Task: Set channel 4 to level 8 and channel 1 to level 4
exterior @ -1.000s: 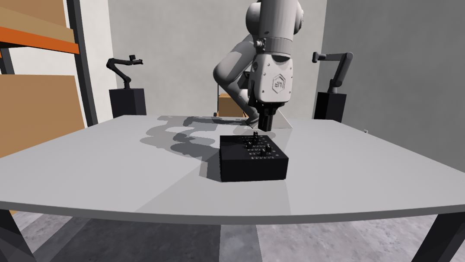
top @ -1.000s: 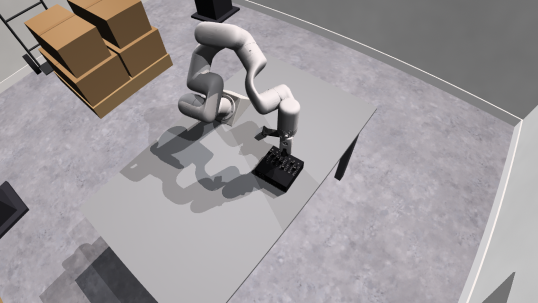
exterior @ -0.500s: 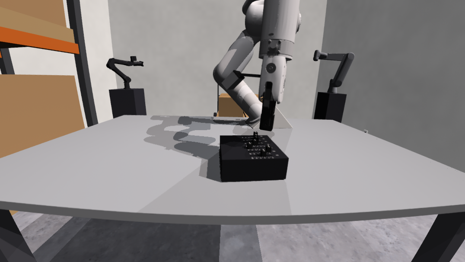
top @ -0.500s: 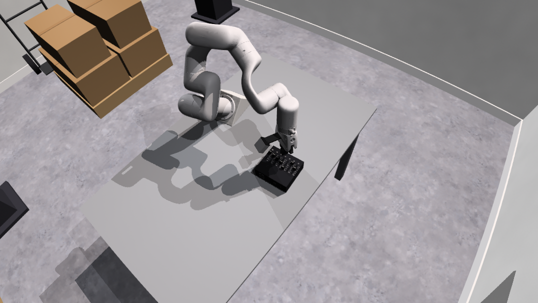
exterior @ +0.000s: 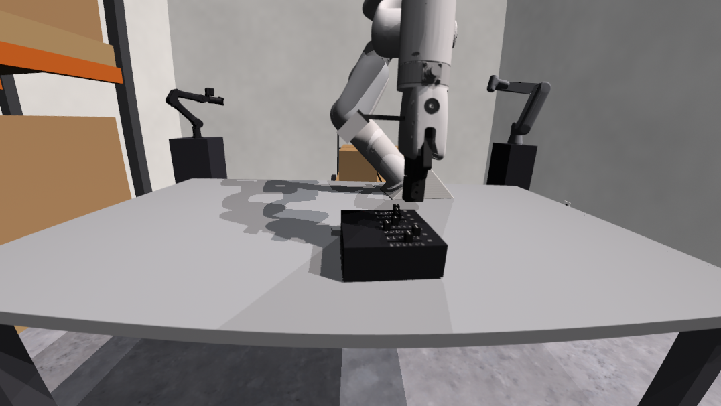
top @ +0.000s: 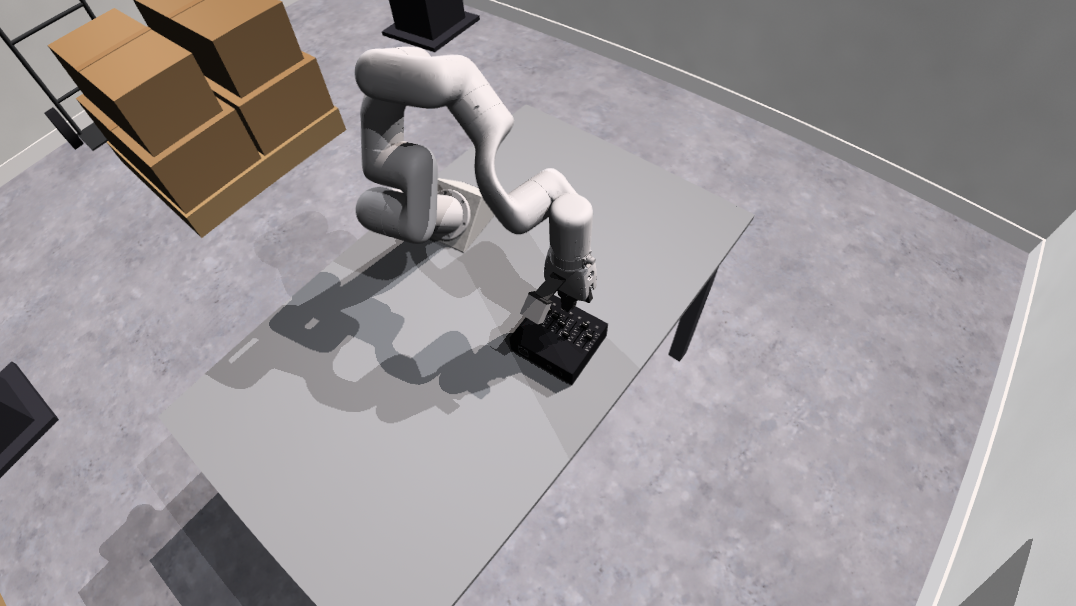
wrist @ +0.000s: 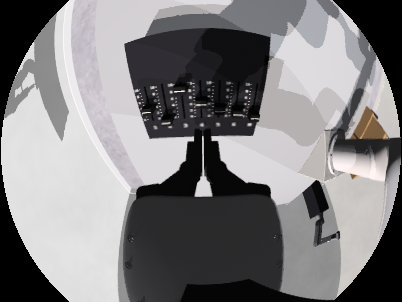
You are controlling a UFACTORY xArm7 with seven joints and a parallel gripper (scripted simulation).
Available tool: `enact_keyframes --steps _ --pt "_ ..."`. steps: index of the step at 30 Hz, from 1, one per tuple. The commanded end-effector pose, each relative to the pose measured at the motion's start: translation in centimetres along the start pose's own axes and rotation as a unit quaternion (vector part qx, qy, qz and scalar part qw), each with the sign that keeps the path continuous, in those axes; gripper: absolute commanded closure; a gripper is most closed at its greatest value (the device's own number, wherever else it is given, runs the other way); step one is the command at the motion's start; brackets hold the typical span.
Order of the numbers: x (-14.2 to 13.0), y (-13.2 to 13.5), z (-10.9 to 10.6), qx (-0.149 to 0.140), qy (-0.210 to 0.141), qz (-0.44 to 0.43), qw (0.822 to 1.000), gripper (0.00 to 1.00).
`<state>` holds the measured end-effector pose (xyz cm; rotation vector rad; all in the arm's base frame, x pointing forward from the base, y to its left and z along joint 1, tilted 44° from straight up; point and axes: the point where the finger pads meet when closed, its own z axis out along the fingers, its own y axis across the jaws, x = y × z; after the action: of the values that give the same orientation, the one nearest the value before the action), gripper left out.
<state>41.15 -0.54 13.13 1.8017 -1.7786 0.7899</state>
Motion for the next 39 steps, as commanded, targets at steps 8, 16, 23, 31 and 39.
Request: enact_keyframes --steps 8,16,23,31,39 --pt "-0.03 -0.12 -0.15 0.002 -0.002 -0.006 1.0 1.0" --pt "-0.03 -0.12 -0.15 0.002 -0.002 -0.006 1.0 1.0" --pt "-0.03 -0.12 -0.14 0.002 -0.002 -0.006 1.0 1.0" --pt "-0.03 -0.12 -0.01 0.002 -0.002 -0.006 1.0 1.0" --pt "-0.02 -0.12 0.24 0.002 -0.002 -0.006 1.0 1.0"
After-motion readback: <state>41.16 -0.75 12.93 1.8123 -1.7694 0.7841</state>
